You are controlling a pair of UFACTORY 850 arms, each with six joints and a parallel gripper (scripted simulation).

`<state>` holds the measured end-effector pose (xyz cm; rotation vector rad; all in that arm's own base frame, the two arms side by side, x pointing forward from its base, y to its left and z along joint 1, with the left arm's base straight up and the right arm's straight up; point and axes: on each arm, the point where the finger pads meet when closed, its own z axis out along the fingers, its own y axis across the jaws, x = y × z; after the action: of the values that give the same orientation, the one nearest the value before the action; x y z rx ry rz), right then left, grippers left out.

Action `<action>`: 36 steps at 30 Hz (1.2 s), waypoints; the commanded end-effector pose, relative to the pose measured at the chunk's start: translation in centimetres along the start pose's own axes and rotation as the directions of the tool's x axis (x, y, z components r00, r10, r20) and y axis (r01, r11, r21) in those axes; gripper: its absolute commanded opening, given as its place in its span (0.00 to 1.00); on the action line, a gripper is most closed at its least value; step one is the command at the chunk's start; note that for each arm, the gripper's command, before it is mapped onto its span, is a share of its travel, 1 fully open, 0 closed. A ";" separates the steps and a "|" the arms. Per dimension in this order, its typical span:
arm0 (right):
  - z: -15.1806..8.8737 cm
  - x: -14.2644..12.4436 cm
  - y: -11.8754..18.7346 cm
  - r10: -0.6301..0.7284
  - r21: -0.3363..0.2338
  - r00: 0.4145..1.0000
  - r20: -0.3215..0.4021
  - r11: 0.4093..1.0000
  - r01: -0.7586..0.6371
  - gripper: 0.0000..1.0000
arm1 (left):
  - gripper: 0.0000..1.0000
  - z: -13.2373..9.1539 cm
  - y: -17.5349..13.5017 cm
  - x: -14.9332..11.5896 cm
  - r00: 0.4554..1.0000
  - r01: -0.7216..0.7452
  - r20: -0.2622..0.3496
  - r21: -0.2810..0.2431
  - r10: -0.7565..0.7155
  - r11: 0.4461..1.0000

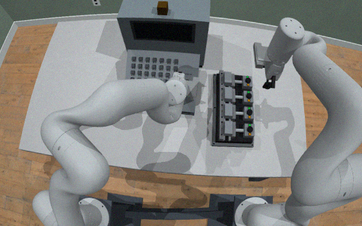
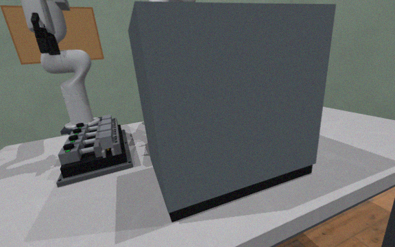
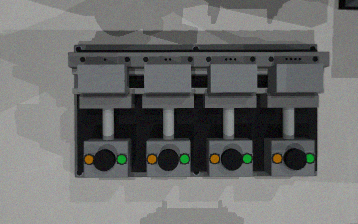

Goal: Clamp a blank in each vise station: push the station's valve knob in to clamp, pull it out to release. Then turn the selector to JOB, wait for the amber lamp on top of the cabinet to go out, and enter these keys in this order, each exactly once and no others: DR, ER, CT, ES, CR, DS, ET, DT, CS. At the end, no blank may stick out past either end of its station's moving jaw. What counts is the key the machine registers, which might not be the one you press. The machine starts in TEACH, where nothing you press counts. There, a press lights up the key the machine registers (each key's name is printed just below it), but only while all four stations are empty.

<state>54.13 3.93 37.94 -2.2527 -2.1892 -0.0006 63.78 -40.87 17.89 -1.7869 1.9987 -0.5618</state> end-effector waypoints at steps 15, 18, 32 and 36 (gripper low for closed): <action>-0.1 0.0 0.1 0.000 -0.002 1.000 0.000 1.000 0.000 1.00 | 0.00 3.4 -1.9 -16.4 0.999 0.051 -0.002 0.007 -0.051 0.999; -0.1 0.0 0.1 0.000 -0.002 1.000 0.000 1.000 0.000 1.00 | 0.00 3.4 -1.9 -16.4 0.999 0.051 -0.002 0.007 -0.051 0.999; -0.1 0.0 0.1 0.000 -0.002 1.000 0.000 1.000 0.000 1.00 | 0.00 3.4 -1.9 -16.4 0.999 0.051 -0.002 0.007 -0.051 0.999; -0.1 0.0 0.1 0.000 -0.002 1.000 0.000 1.000 0.000 1.00 | 0.00 3.6 -1.9 -16.4 0.999 0.051 -0.002 0.007 -0.051 0.999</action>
<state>54.13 3.93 37.94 -2.2527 -2.1892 -0.0006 68.87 -24.80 16.32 -1.8402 1.9564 -0.5816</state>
